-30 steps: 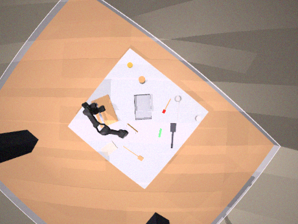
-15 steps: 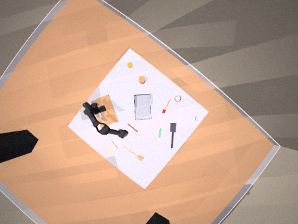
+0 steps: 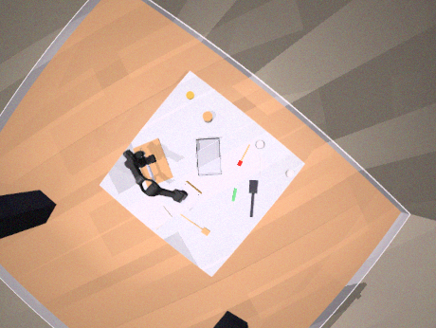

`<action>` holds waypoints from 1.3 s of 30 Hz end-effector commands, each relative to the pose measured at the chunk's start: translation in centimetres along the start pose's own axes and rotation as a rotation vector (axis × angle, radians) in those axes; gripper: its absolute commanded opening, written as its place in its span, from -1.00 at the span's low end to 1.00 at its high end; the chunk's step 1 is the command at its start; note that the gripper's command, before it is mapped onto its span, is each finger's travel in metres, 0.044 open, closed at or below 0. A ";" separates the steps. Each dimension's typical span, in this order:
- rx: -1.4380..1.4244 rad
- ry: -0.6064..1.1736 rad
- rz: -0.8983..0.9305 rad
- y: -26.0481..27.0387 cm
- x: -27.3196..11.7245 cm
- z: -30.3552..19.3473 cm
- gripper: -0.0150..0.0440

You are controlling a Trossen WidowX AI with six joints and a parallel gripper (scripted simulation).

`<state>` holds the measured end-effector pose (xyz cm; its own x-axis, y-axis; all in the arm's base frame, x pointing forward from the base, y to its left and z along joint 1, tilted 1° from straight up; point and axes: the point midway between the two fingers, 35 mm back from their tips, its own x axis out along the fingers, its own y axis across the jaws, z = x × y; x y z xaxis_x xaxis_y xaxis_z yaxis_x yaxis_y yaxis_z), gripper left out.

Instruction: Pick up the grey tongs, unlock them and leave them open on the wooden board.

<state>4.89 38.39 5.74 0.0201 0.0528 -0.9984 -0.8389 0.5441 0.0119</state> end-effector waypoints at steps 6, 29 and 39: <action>0.003 0.003 0.005 0.1 1.4 -0.1 -1.00; 0.001 0.003 -0.001 -0.1 4.1 -0.3 -0.82; 0.001 0.003 -0.001 -0.1 4.1 -0.3 0.07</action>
<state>4.90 38.26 1.58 0.0195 0.0495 -0.9986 -0.8384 0.5449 0.0107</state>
